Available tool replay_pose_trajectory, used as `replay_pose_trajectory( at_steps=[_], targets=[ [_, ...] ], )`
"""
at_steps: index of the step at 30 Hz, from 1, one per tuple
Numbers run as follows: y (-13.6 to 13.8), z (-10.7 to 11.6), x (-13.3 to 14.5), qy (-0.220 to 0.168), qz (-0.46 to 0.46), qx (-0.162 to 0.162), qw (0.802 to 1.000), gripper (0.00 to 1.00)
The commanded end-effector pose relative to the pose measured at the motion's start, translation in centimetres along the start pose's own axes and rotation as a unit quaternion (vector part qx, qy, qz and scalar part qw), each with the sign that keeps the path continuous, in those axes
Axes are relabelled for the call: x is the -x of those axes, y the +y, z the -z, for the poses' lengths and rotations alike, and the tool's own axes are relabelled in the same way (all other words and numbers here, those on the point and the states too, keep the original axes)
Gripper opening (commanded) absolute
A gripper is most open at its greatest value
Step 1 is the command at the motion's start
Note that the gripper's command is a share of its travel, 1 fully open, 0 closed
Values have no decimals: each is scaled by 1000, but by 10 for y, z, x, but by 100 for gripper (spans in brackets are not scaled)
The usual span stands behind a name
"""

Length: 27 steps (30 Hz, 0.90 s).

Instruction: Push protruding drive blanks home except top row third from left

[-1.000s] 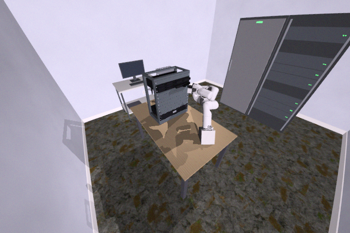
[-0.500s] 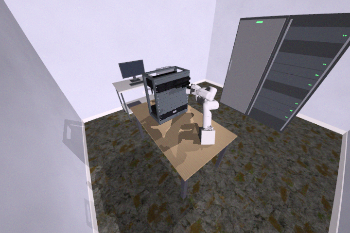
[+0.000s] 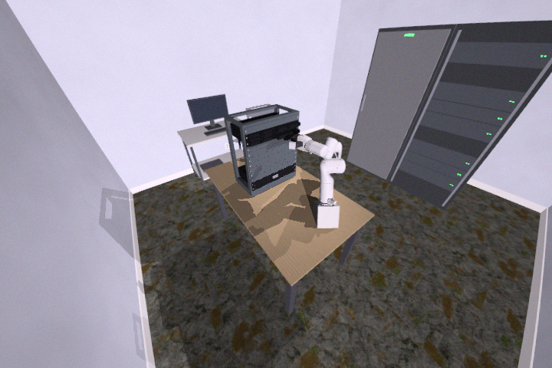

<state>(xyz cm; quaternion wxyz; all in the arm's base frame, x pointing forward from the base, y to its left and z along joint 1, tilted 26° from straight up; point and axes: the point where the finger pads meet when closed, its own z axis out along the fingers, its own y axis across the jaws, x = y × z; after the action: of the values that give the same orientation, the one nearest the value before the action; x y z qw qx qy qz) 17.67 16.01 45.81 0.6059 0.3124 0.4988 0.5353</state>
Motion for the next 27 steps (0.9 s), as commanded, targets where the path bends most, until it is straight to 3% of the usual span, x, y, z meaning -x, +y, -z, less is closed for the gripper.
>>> replay_pose_trajectory(
  at_steps=[1,18,27],
  targets=[
    [-3,-13,-8,-3,0,25,1000,0],
    [-4,-21,-10,-3,0,25,1000,0],
    [-3,-45,-9,-3,0,25,1000,0]
  ],
)
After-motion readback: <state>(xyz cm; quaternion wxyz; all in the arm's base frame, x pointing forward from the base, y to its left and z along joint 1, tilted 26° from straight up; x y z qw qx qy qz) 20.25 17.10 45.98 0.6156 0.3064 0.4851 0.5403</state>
